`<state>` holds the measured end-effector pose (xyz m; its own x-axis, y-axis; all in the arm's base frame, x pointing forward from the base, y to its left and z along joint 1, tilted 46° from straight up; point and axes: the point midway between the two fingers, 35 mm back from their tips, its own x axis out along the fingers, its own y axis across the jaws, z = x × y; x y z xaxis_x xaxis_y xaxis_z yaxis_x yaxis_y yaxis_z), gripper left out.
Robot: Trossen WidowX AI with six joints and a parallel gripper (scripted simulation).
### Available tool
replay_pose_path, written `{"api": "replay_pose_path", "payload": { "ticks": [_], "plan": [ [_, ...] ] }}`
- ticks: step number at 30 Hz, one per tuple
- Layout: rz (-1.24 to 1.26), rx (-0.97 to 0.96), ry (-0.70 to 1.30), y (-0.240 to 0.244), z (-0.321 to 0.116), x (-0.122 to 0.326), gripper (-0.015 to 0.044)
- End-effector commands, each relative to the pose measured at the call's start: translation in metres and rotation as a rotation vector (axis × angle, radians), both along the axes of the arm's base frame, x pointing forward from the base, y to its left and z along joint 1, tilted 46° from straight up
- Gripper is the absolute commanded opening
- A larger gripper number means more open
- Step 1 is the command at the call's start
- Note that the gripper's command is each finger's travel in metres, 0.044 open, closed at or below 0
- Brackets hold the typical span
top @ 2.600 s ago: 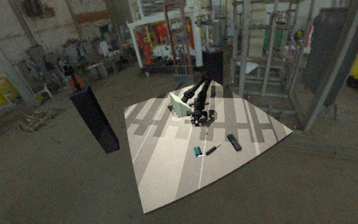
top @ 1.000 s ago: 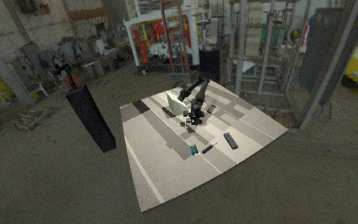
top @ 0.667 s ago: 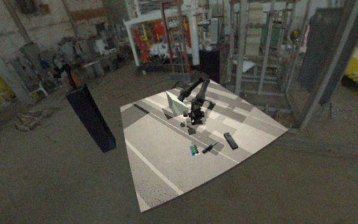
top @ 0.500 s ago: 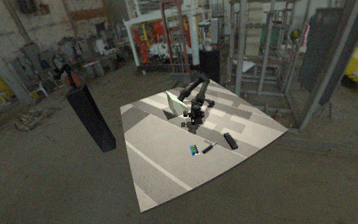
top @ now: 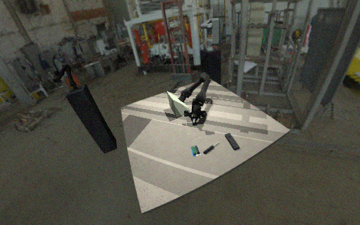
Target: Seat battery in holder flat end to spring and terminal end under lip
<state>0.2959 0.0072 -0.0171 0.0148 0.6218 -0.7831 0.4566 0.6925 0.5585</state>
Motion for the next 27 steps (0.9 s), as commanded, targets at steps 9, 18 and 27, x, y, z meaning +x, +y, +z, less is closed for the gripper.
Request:
{"api": "replay_pose_path", "payload": {
  "ticks": [9, 18, 27],
  "plan": [
    [0.000, -0.009, -0.009, -0.037, 0.034, -0.001, 0.0327],
    [0.003, -0.009, -0.013, -0.057, 0.052, -0.005, 0.0440],
    [0.003, -0.009, -0.013, -0.057, 0.052, -0.005, 0.0440]
  ]
}}
